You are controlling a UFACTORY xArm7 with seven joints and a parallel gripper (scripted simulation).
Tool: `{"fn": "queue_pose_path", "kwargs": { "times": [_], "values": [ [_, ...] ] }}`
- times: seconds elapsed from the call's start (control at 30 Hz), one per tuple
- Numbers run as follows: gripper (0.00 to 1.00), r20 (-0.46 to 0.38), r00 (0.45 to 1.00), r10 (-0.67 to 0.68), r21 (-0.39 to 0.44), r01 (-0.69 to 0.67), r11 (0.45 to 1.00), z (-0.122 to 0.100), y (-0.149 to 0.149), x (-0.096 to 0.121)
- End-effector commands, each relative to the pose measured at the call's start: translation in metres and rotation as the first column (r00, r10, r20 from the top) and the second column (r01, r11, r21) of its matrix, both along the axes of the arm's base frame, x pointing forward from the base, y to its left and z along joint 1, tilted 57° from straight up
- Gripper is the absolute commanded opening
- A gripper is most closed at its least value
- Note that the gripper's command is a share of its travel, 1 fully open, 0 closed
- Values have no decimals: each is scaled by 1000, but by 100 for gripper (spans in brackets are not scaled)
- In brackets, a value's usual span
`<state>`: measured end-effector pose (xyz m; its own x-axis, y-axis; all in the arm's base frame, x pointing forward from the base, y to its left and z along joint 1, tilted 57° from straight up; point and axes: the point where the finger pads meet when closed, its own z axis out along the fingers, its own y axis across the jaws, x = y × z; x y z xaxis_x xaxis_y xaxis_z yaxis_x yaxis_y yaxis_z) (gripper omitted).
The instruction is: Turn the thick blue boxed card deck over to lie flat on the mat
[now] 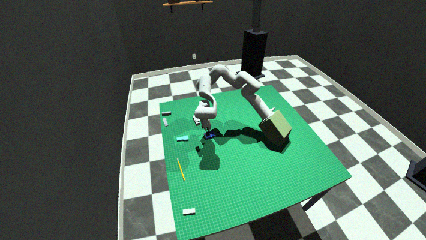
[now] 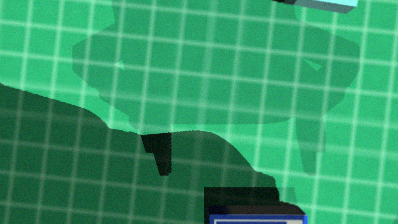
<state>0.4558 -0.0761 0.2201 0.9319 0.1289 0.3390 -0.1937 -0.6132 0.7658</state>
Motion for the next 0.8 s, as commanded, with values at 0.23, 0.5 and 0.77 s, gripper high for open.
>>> {"fn": "queue_pose_path", "kwargs": {
  "times": [0.23, 0.5, 0.77],
  "values": [
    [100, 2, 1000, 4, 1, -4, 1000, 9, 14, -4],
    [100, 2, 1000, 4, 2, -4, 1000, 10, 15, -5],
    [100, 2, 1000, 4, 2, -4, 1000, 10, 16, -5]
  ]
}}
